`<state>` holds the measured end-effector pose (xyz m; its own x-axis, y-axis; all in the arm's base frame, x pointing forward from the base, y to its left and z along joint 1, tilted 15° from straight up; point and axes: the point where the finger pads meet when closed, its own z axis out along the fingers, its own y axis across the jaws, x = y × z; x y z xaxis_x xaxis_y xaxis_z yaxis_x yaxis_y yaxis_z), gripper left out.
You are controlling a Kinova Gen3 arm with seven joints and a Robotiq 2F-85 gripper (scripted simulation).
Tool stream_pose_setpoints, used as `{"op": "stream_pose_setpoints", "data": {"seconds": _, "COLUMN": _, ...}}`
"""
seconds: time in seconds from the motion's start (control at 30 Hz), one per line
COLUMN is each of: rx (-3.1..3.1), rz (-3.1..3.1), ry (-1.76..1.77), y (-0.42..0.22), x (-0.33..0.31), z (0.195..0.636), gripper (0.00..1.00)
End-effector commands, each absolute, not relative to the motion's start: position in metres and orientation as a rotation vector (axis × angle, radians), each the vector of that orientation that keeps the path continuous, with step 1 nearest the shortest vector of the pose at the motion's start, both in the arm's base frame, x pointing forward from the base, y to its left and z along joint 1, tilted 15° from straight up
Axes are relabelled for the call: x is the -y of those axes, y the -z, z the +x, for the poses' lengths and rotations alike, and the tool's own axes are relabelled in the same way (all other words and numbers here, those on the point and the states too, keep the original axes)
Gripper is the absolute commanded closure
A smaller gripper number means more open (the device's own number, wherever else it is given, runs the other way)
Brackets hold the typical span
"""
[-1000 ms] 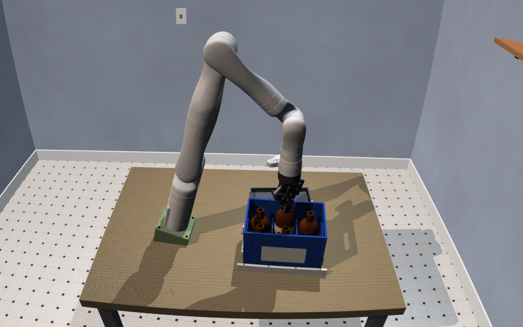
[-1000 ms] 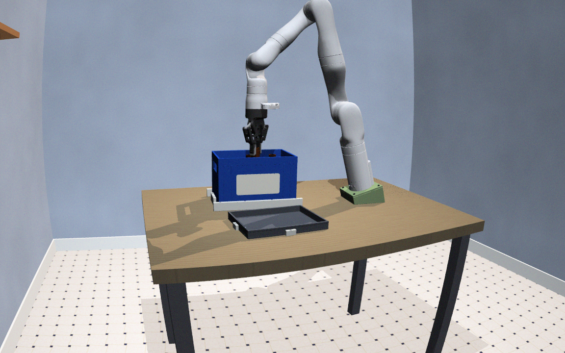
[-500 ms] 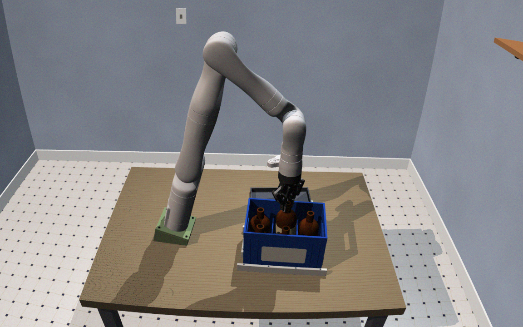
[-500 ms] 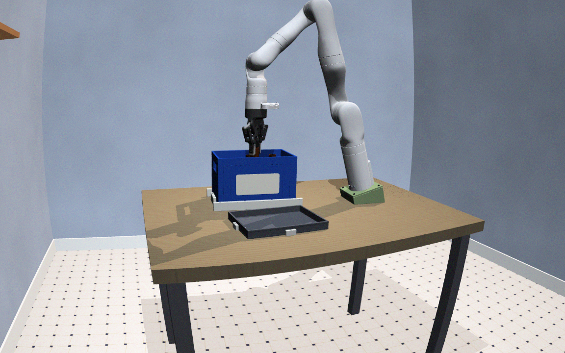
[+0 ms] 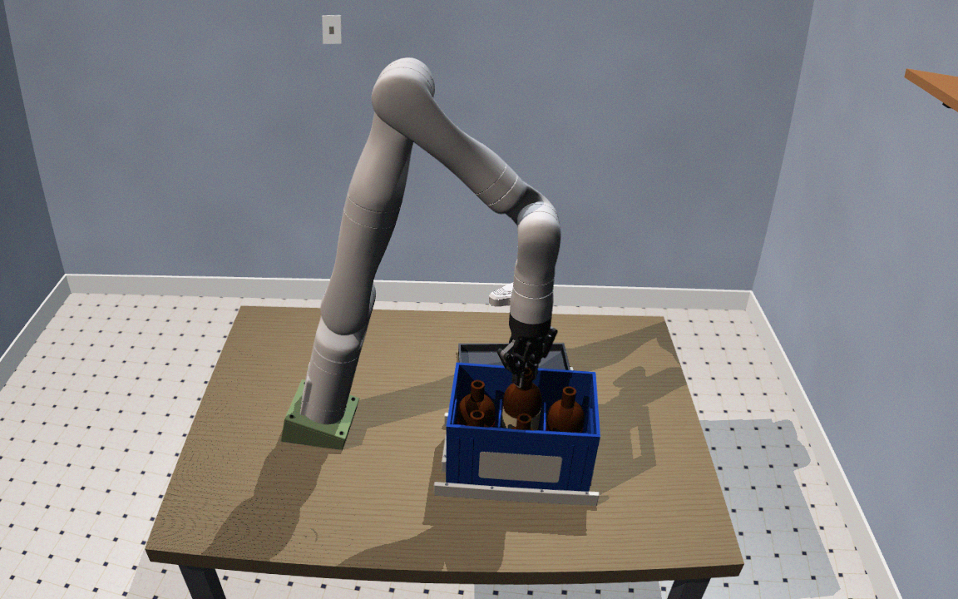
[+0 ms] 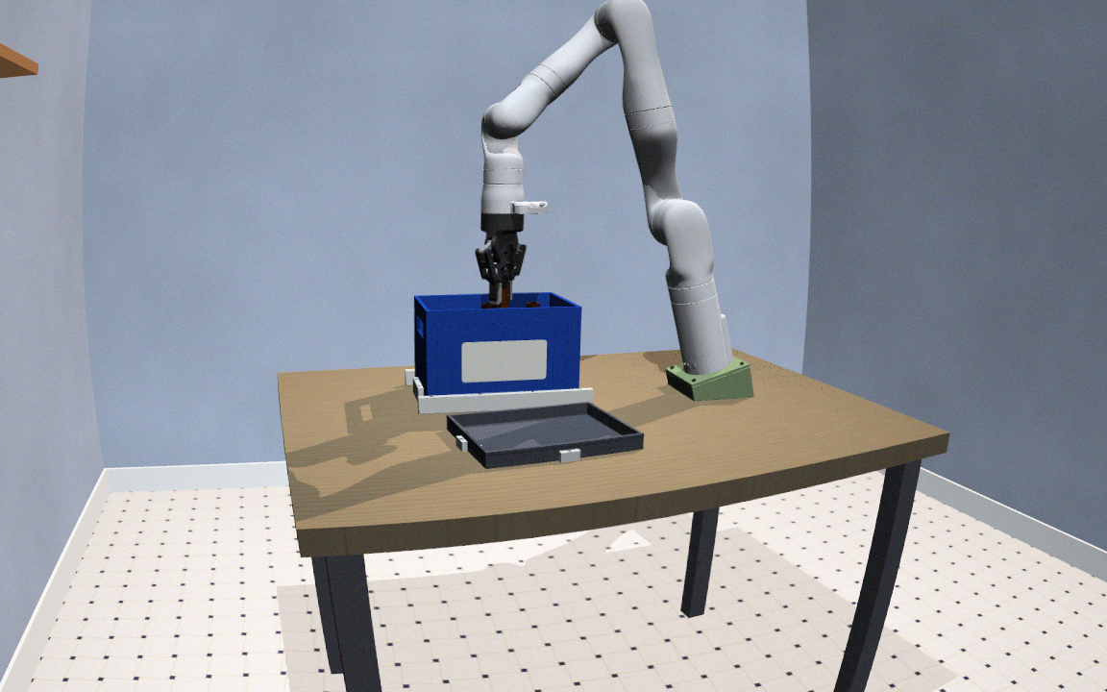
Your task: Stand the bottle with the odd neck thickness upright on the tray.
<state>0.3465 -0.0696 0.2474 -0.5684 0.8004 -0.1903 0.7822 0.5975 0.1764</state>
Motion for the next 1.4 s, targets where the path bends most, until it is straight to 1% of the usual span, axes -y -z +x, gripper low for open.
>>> {"op": "stream_pose_setpoints", "data": {"seconds": 0.0, "rx": -2.575, "rz": 1.301, "ry": -0.106, "y": -0.249, "x": 0.070, "z": 0.347, "gripper": 1.00}}
{"op": "stream_pose_setpoints", "data": {"seconds": 1.37, "rx": -2.575, "rz": 1.301, "ry": -0.106, "y": -0.282, "x": 0.068, "z": 0.338, "gripper": 1.00}}
